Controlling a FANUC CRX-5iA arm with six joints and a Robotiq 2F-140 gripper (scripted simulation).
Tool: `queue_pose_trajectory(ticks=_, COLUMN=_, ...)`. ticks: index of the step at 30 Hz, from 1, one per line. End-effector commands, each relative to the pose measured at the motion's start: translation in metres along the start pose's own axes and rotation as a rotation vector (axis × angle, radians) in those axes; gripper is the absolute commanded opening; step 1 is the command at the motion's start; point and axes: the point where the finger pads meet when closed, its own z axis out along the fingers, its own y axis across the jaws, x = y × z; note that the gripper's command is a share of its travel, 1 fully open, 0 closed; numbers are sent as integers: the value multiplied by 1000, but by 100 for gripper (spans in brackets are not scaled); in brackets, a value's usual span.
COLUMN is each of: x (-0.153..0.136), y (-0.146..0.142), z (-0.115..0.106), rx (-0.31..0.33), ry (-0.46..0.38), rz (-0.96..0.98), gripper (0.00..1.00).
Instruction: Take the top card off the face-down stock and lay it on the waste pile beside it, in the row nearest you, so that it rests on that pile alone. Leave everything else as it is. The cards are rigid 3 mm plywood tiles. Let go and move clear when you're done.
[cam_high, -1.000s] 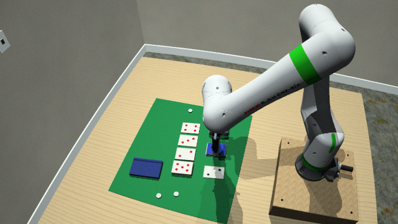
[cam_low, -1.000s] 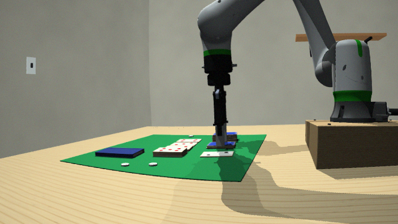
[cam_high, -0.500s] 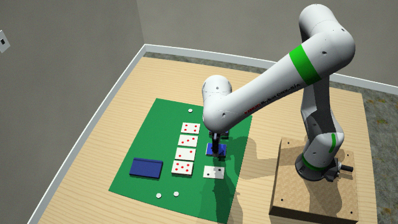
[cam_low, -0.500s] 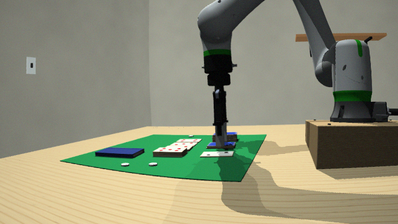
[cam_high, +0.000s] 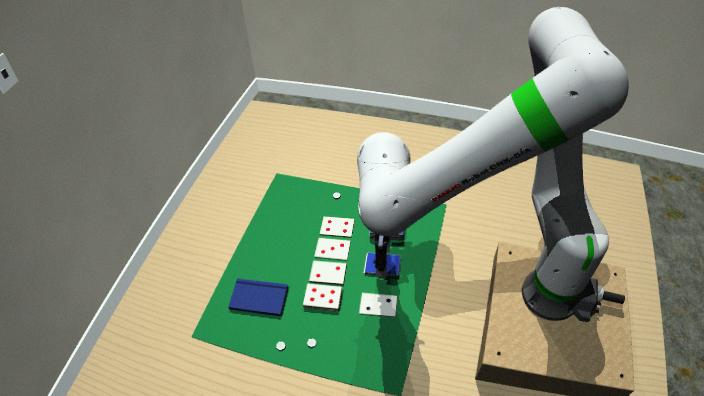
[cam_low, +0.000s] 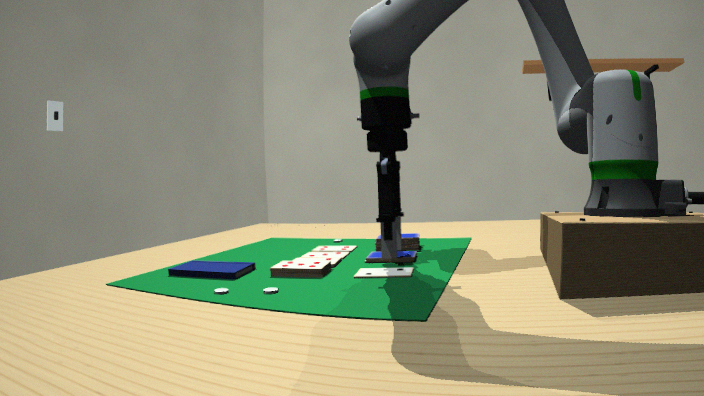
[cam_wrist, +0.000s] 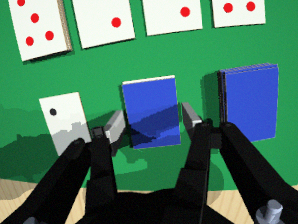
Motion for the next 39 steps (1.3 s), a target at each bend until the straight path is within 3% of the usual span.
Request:
queue_pose_trajectory(ticks=1, x=0, y=0, z=0, rx=0, ry=0, rz=0, gripper=50)
queue_pose_trajectory(ticks=15, x=0, y=0, z=-1, rx=0, ry=0, rz=0, gripper=50)
queue_pose_trajectory(ticks=24, x=0, y=0, z=-13, rx=0, ry=0, rz=0, gripper=50)
queue_pose_trajectory(ticks=39, x=0, y=0, z=-79, rx=0, ry=0, rz=0, gripper=50)
